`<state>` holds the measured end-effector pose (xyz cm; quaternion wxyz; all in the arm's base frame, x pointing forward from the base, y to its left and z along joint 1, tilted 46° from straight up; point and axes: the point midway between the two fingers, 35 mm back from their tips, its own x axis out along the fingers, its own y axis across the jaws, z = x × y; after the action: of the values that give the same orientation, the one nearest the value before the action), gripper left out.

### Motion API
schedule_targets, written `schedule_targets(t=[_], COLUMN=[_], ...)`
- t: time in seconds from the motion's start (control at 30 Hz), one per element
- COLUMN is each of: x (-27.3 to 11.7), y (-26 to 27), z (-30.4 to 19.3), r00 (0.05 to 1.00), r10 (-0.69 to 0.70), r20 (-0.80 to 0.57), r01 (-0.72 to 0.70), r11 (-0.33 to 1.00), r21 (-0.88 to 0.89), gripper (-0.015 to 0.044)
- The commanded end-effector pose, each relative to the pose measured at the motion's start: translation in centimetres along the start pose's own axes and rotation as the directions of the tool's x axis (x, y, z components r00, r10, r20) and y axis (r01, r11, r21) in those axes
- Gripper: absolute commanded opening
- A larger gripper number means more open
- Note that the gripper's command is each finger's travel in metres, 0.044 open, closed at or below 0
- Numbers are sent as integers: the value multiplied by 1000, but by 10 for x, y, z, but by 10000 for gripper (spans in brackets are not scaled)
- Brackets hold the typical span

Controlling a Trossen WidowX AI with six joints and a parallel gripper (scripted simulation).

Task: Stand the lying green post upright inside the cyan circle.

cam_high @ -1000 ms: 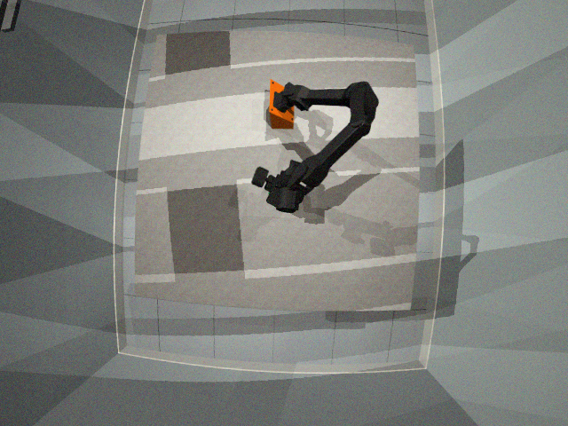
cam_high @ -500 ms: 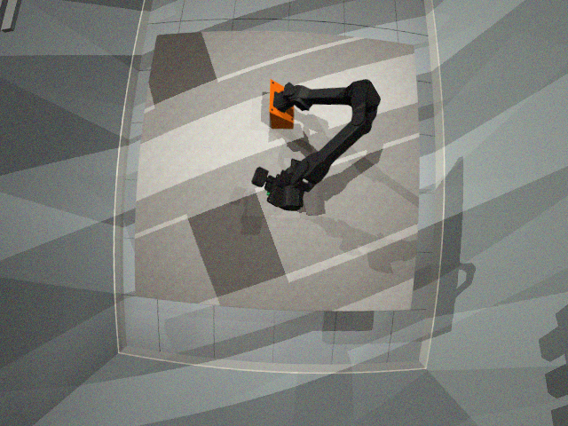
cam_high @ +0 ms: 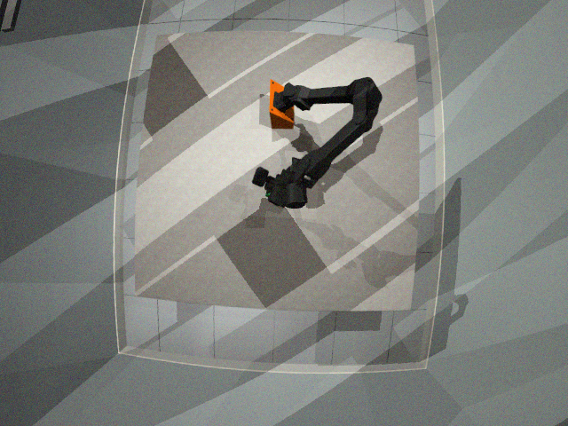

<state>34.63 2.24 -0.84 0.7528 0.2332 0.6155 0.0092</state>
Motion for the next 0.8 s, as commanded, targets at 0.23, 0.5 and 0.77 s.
schedule_targets(t=[0.23, 0.5, 0.77], x=[2, 3, 4], y=[1, 2, 2], z=[0, 1, 1], r00=[997, 992, 984], r10=[-24, -38, -48], r20=[70, 120, 170], r01=[24, 36, 46], r11=[1000, 999, 999], r21=[5, 11, 19], gripper=[23, 23, 23])
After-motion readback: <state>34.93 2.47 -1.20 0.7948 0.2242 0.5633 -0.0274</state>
